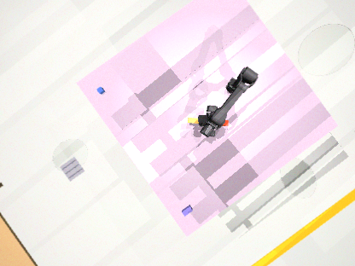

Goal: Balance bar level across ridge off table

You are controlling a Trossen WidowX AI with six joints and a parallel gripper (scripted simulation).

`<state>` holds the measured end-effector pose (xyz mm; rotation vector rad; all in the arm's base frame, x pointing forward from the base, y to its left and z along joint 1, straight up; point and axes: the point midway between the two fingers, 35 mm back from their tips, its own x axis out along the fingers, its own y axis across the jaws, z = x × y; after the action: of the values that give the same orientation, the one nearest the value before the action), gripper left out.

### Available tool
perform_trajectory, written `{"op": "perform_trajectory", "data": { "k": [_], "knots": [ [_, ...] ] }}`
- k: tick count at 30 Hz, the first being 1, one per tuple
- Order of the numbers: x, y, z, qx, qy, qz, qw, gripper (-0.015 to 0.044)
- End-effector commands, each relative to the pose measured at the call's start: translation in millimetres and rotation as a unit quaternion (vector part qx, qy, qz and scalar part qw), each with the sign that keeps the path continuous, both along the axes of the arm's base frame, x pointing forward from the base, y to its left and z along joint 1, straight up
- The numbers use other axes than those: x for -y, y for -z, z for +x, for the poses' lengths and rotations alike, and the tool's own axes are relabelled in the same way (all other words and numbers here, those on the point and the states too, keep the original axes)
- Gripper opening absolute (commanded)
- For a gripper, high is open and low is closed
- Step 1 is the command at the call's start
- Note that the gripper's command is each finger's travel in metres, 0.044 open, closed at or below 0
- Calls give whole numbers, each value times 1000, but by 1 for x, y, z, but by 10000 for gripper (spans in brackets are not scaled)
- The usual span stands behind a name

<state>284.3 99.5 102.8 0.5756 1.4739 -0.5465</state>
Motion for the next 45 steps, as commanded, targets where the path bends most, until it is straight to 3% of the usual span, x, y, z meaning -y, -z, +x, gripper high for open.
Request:
{"op": "perform_trajectory", "data": {
  "k": [1, 45],
  "knots": [
    [0, 1, 0, 0, 0, 0, 1000, 0],
    [0, 4, 0, 0, 0, 0, 1000, 0]
  ]
}}
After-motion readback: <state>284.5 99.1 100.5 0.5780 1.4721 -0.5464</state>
